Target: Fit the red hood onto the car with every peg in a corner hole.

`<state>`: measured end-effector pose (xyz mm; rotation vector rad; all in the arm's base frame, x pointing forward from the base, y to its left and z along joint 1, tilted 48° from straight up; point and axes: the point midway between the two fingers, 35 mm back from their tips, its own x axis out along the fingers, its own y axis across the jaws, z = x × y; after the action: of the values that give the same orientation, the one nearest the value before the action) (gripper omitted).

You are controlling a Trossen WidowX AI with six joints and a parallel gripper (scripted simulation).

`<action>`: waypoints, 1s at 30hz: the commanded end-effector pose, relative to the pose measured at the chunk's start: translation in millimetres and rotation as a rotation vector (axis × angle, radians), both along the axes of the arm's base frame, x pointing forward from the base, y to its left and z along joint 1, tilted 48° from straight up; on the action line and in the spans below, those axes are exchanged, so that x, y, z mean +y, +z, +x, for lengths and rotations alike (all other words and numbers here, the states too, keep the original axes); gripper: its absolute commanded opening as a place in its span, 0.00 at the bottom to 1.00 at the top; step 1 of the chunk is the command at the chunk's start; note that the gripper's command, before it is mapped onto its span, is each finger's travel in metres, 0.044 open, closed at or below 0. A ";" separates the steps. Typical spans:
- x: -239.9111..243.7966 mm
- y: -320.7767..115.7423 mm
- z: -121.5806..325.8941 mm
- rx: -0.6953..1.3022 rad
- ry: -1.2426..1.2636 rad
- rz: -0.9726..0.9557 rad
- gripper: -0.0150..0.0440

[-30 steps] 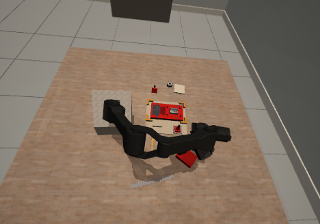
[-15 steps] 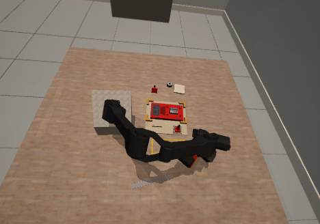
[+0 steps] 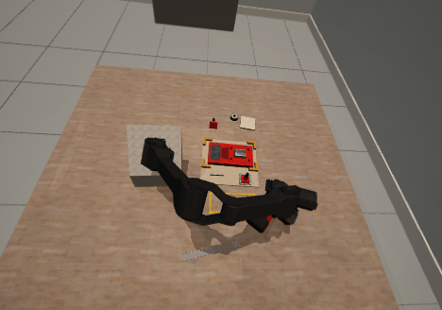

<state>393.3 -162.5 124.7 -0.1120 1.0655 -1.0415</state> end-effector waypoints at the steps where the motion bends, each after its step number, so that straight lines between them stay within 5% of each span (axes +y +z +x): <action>1: -3.9 -4.1 -0.3 0.004 -0.001 0.006 1.00; 30: -23.4 -22.0 1.7 0.004 -0.001 0.005 1.00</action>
<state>395.6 -182.6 106.4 -0.1129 1.0650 -1.0421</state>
